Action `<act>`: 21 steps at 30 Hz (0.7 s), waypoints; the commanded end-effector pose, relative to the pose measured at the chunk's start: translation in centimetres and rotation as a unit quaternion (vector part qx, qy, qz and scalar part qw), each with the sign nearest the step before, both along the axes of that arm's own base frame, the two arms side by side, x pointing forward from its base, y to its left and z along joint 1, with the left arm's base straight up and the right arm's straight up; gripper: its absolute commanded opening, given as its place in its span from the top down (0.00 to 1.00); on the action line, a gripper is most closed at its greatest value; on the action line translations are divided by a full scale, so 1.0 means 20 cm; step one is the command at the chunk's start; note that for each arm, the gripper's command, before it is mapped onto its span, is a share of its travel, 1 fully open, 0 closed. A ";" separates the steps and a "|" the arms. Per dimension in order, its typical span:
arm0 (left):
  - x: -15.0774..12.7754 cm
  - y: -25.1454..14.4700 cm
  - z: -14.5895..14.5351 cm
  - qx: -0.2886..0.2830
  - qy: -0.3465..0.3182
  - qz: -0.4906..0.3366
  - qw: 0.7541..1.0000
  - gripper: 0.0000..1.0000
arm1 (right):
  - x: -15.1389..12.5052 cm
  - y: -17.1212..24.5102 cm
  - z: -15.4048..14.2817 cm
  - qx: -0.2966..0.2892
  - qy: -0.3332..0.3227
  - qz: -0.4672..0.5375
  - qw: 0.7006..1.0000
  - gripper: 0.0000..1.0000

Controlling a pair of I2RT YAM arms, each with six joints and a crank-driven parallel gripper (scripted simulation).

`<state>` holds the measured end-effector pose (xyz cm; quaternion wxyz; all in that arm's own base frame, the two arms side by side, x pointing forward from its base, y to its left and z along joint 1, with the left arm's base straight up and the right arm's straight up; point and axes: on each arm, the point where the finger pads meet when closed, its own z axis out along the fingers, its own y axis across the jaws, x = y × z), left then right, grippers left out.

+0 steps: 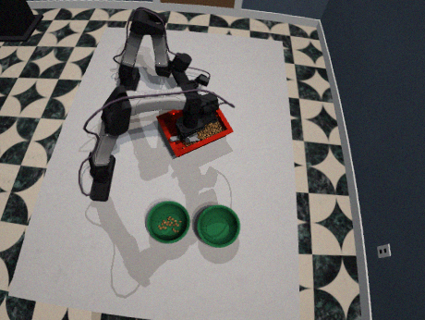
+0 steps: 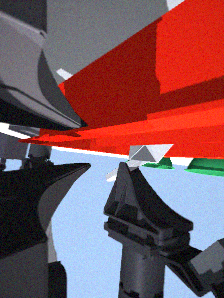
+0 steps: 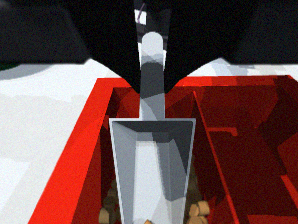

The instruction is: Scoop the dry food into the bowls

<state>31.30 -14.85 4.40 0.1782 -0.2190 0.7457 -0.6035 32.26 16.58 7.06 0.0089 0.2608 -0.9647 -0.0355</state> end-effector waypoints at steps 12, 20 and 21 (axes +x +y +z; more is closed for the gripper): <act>0.05 -0.03 0.14 -0.001 -0.048 -0.014 0.999 1.00 | 0.07 0.03 0.08 0.036 -0.014 0.006 0.999 1.00; 0.05 -0.04 0.15 0.002 -0.058 -0.017 0.998 1.00 | 0.09 0.02 0.08 0.038 -0.019 0.001 0.999 1.00; 0.05 -0.04 0.15 0.002 -0.058 -0.017 0.998 1.00 | 0.09 0.02 0.08 0.038 -0.019 0.001 0.999 1.00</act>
